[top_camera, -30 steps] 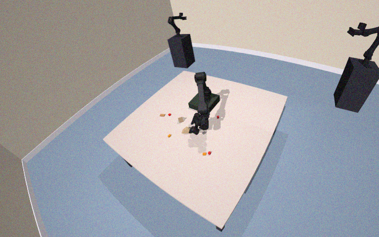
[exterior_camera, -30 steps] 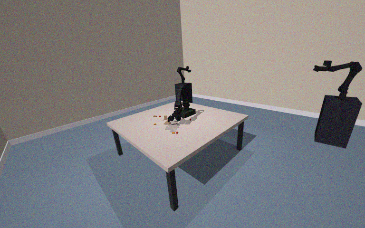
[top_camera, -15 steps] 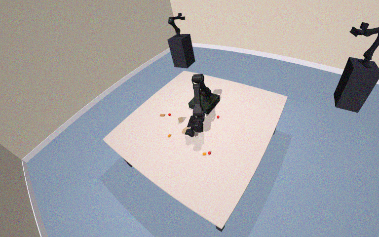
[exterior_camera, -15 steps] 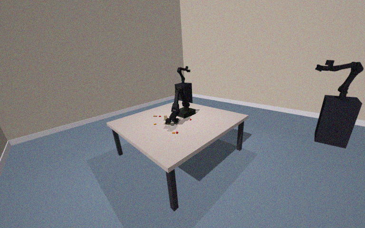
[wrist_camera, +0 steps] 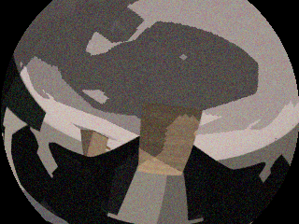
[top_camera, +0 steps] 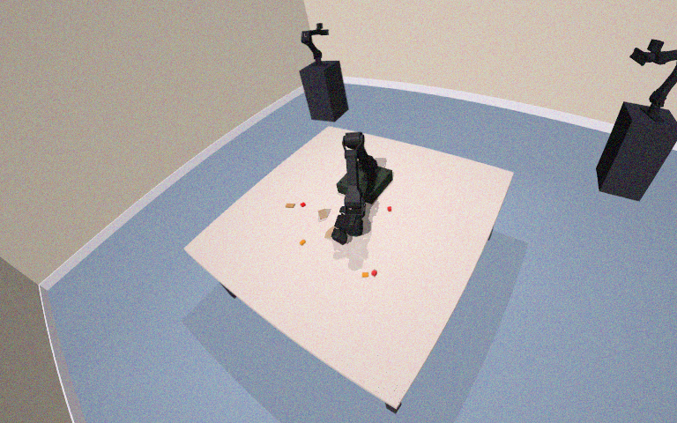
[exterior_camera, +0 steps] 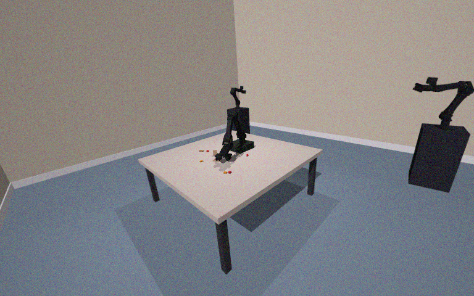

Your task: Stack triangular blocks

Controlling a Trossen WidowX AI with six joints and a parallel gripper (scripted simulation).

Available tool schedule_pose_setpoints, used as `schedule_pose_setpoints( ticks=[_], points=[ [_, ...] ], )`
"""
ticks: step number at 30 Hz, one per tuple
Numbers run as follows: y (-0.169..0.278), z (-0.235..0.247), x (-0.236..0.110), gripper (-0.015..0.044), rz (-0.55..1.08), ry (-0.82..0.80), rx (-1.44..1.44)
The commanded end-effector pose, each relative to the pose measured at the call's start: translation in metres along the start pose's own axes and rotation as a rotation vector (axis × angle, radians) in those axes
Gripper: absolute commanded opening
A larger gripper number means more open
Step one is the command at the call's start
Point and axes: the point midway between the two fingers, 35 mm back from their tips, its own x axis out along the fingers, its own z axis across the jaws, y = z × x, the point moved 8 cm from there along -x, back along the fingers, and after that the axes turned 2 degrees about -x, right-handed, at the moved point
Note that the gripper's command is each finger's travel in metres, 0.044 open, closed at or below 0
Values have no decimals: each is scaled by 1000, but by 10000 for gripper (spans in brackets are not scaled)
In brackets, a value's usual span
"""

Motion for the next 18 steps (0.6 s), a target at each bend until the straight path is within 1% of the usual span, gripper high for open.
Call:
schedule_pose_setpoints(
  ticks=[1,3,18],
  points=[
    [0,0,0,45,0,0,1],
    [2,-1,-2,0,0,0,1],
    [52,-2,-52,0,0,1,1]
  ],
)
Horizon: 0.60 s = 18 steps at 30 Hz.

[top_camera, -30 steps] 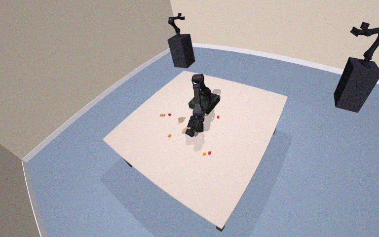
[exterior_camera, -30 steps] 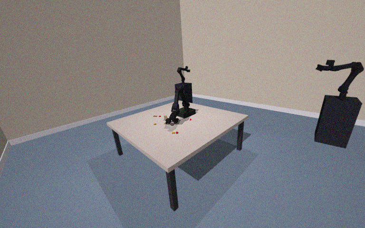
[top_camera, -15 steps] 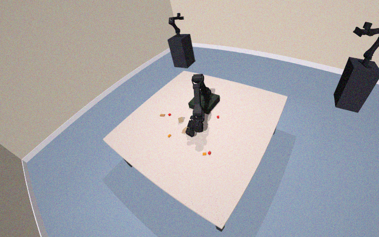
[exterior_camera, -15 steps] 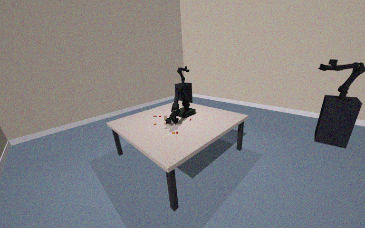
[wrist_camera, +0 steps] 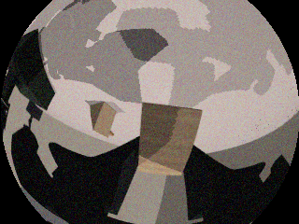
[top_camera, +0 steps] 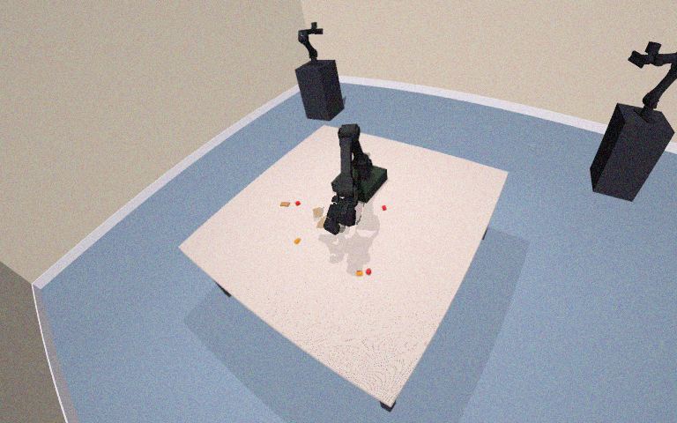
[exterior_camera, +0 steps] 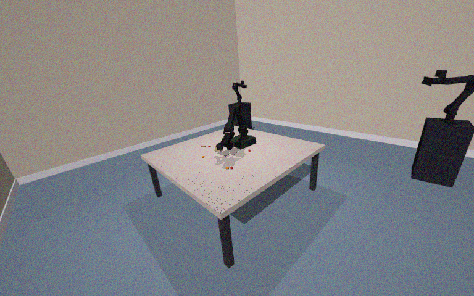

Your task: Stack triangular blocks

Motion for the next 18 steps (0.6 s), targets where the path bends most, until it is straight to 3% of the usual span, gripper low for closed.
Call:
schedule_pose_setpoints(
  ticks=[1,12,18],
  points=[
    [14,0,-15,0,0,9,15],
    [28,4,-28,0,-4,4,9],
    [37,3,-21,0,-108,-29,148]
  ],
)
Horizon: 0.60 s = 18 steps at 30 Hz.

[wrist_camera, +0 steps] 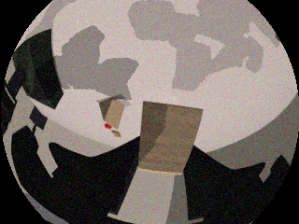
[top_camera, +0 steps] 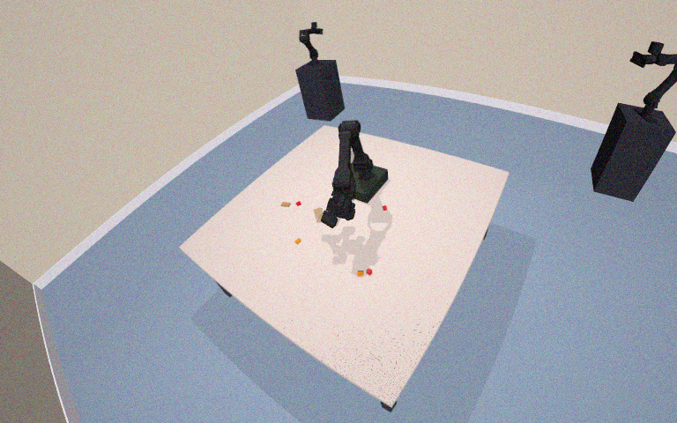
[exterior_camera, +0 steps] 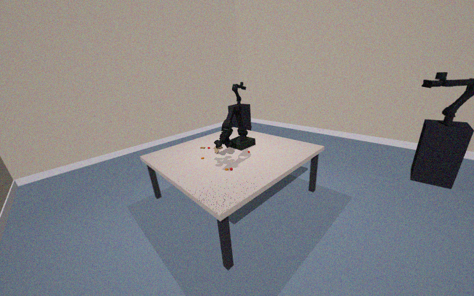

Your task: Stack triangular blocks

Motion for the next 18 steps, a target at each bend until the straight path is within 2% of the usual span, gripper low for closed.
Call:
schedule_pose_setpoints(
  ticks=[1,18],
  points=[
    [8,-3,2,0,-61,-15,97],
    [41,-5,15,0,-370,-165,559]
  ],
)
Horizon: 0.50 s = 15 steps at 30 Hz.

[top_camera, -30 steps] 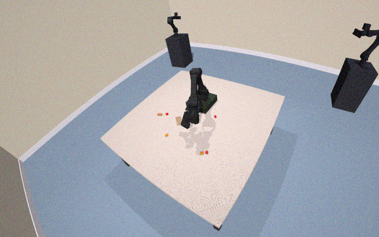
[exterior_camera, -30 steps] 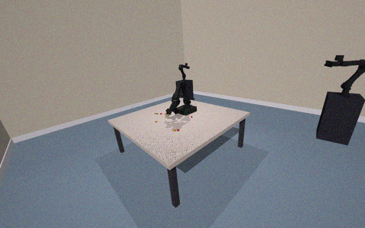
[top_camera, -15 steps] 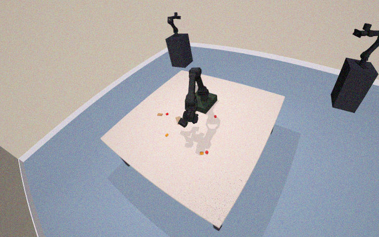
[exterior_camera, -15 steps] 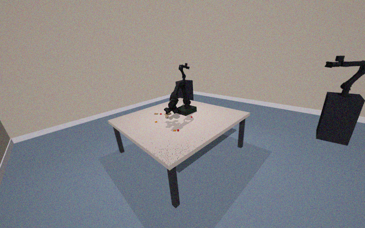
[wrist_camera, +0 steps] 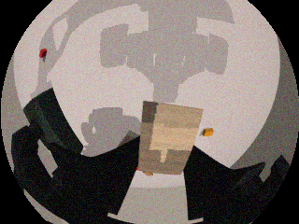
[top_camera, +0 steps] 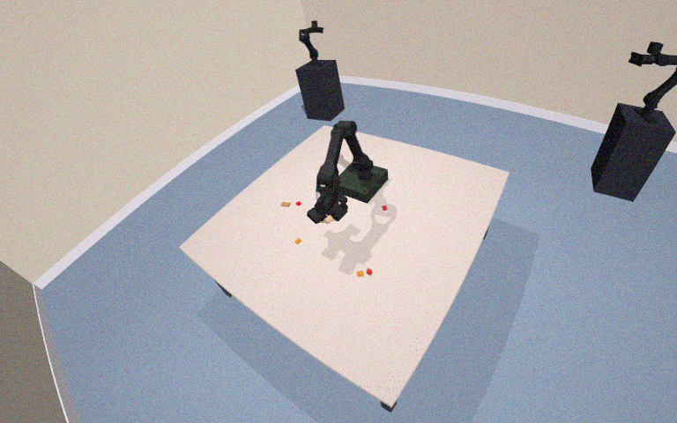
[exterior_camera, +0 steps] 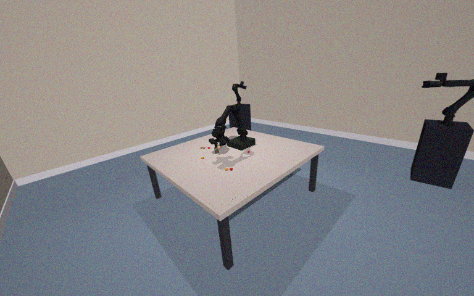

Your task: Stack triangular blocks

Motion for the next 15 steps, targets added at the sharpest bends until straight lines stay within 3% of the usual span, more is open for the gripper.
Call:
schedule_pose_setpoints(
  ticks=[1,15],
  points=[
    [7,-6,-3,0,-65,-28,107],
    [34,-19,-9,0,-288,-190,499]
  ],
)
